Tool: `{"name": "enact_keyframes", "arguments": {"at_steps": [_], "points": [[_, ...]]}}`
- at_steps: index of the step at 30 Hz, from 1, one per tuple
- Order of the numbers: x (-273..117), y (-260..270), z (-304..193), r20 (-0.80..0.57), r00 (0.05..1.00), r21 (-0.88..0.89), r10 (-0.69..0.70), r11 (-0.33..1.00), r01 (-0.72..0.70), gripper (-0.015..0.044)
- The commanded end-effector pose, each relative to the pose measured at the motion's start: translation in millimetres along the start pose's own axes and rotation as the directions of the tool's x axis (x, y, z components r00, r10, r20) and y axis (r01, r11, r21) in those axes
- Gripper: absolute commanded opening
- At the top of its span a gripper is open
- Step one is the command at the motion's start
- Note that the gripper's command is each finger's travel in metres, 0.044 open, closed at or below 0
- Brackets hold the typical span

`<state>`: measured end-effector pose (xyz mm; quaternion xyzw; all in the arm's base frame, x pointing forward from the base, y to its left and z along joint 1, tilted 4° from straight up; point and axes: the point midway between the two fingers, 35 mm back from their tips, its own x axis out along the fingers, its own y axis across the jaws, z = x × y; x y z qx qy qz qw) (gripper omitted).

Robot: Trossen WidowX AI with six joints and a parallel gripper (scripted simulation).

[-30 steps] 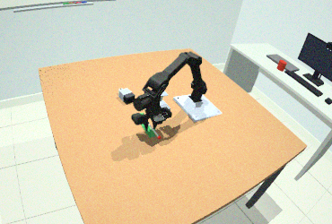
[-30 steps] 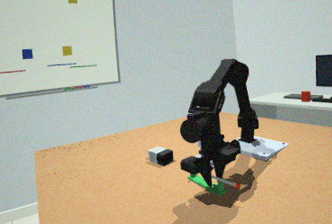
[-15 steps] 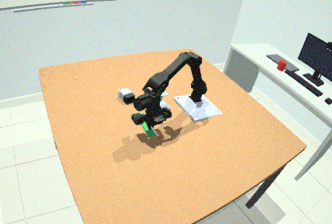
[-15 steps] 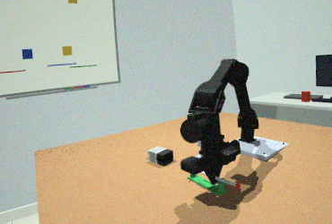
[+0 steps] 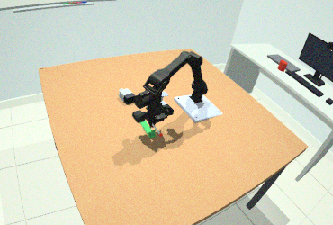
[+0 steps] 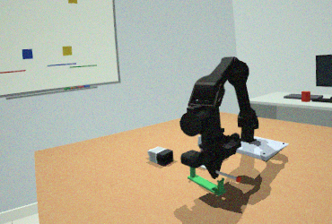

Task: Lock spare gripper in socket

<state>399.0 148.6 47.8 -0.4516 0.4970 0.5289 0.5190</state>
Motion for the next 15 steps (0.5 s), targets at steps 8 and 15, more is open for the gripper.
{"name": "enact_keyframes", "arguments": {"at_steps": [8,15], "points": [[-6.7,0.4,0.6,-0.001,1.000,0.000,0.002,1.000,-0.002,0.0000],[-10.1,-1.0,-10.1,-0.002,1.000,0.000,0.002,1.000,-0.002,0.0000]]}}
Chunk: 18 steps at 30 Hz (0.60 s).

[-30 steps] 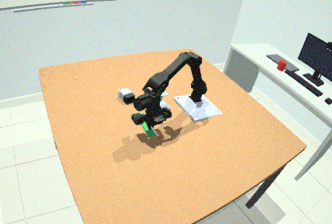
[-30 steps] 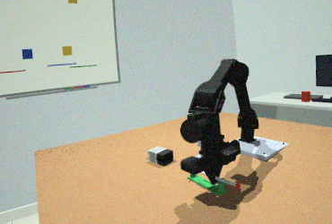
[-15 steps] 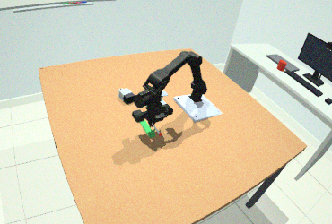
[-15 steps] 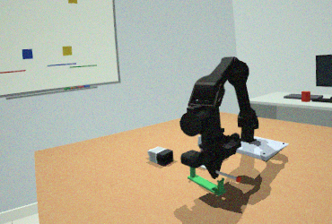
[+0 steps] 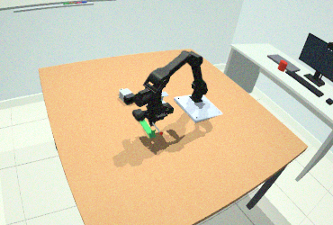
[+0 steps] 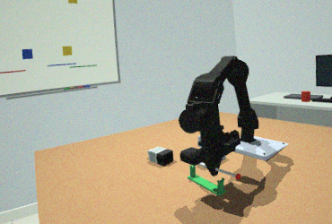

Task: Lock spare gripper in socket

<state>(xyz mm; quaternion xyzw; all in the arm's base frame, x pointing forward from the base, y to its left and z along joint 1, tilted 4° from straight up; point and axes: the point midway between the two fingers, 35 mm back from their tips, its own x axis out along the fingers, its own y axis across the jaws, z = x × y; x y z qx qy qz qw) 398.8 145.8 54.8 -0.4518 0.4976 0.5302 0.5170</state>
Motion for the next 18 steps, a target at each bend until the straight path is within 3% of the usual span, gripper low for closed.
{"name": "enact_keyframes", "arguments": {"at_steps": [1,18], "points": [[-3.8,-1.8,-11.0,-0.001,1.000,0.003,-0.001,1.000,0.001,0.0000],[-17.3,-3.7,-55.2,-0.005,1.000,0.003,0.000,1.000,0.000,0.0000]]}}
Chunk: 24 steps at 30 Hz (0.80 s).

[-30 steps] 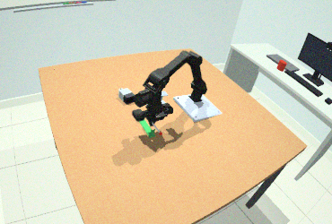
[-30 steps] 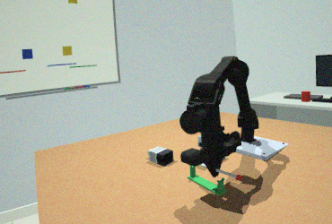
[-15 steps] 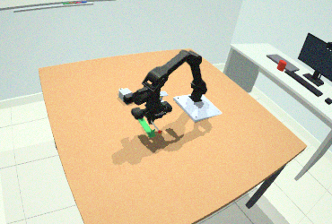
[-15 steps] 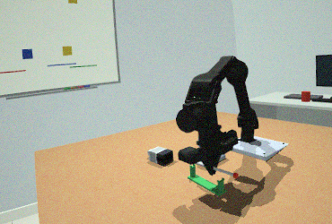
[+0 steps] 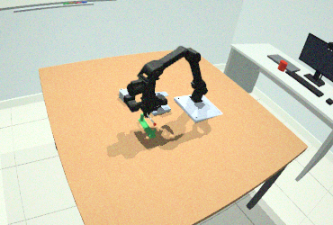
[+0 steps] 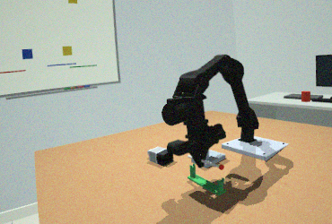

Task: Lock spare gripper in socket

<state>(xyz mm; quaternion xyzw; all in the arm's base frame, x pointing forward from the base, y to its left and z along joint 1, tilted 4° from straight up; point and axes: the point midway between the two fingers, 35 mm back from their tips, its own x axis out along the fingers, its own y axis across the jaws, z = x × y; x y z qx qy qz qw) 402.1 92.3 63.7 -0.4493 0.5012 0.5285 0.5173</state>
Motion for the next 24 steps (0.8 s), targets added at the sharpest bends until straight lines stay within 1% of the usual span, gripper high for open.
{"name": "enact_keyframes", "arguments": {"at_steps": [1,24], "points": [[-2.2,0.5,-3.0,-0.003,1.000,-0.005,-0.004,1.000,0.003,0.0000],[31.8,-0.4,-6.0,0.000,1.000,-0.006,0.002,1.000,-0.002,0.0000]]}}
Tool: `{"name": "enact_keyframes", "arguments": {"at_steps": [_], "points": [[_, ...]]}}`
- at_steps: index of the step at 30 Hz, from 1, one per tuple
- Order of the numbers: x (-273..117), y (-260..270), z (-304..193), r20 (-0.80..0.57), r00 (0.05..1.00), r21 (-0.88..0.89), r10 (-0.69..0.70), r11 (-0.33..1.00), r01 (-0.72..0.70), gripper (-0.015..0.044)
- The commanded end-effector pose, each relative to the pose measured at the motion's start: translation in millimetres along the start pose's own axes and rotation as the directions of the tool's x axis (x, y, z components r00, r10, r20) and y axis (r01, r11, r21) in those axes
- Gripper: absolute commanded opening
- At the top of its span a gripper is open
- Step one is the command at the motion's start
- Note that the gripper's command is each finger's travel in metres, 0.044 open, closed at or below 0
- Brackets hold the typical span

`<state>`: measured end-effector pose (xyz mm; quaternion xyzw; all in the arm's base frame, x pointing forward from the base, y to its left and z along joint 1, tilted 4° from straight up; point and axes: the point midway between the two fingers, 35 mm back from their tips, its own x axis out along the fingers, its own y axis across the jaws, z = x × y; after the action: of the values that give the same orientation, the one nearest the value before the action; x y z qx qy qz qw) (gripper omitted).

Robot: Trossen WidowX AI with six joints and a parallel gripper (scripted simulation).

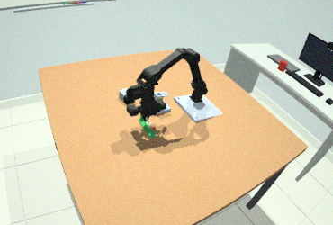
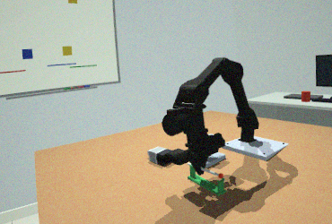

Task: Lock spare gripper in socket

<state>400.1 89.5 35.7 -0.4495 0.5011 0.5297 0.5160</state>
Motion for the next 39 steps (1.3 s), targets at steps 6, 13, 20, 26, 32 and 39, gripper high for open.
{"name": "enact_keyframes", "arguments": {"at_steps": [6,13,20,26,32,39], "points": [[9.5,-0.1,-1.0,0.000,1.000,-0.003,0.001,1.000,-0.001,0.0000],[10.8,0.2,-1.2,0.000,1.000,-0.004,0.000,1.000,0.000,0.0000],[11.8,0.4,-1.3,0.000,1.000,-0.005,-0.001,1.000,0.001,0.0000],[11.8,0.4,-1.3,0.000,1.000,-0.005,-0.001,1.000,0.001,0.0000],[11.8,0.4,-1.3,0.000,1.000,-0.005,-0.001,1.000,0.001,0.0000],[11.8,0.4,-1.3,0.000,1.000,-0.005,-0.001,1.000,0.001,0.0000]]}}
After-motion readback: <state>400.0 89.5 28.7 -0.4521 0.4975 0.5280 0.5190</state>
